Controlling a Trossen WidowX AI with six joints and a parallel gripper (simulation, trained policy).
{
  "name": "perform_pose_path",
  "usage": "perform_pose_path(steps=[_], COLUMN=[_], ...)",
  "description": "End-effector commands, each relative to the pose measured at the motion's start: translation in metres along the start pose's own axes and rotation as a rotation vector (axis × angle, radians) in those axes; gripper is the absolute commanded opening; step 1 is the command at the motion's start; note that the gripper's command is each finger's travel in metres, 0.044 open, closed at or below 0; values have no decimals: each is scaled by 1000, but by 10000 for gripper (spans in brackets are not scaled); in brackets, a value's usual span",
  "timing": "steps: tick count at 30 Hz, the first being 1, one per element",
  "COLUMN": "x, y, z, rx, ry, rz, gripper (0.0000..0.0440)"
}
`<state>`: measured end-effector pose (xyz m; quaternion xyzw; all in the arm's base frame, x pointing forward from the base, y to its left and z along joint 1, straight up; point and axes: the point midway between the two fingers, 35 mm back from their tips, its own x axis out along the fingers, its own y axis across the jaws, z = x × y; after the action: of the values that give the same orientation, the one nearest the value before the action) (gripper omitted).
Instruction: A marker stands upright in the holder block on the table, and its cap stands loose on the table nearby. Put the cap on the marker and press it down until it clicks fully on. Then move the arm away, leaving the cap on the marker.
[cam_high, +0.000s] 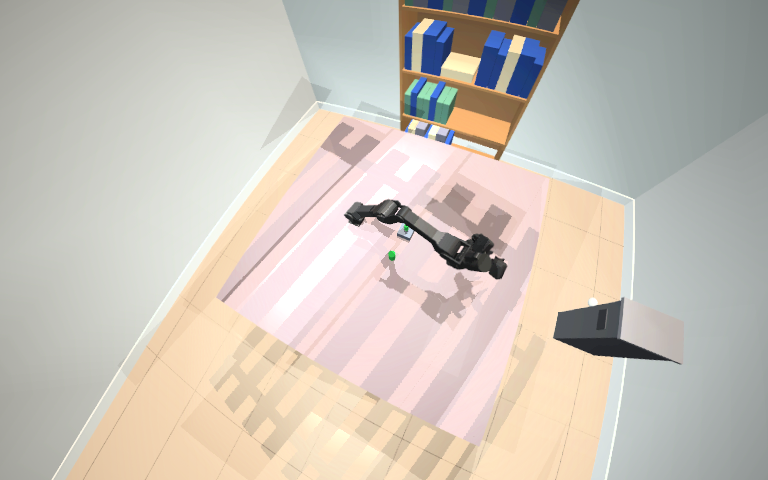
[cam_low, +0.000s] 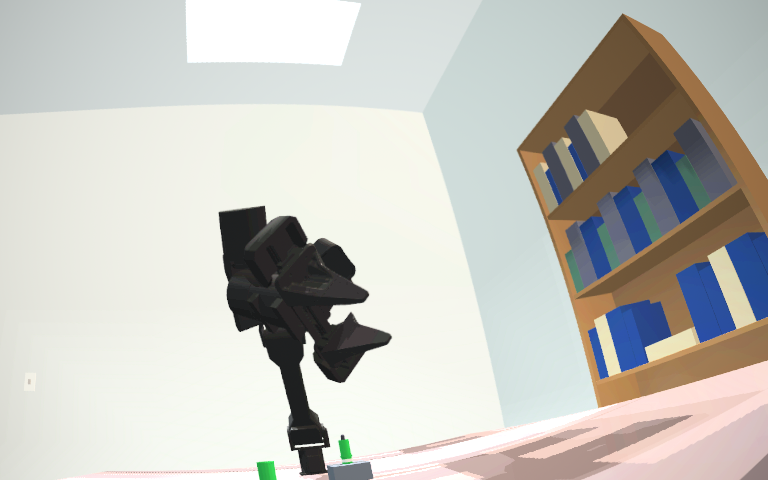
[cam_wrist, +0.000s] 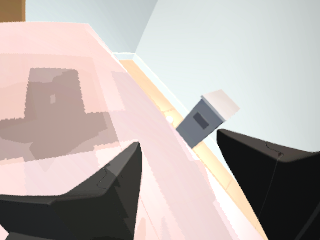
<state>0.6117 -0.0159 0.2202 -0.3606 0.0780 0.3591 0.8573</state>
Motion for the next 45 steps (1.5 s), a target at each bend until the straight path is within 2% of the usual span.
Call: perform_pose_path(steps=[1,21,45], x=[-5,-47,-103], y=[2,14,50], z=[-3,-4,-16], rx=[26,110,205], ry=[43,276,536], rz=[2,8,77], gripper=[261,284,304])
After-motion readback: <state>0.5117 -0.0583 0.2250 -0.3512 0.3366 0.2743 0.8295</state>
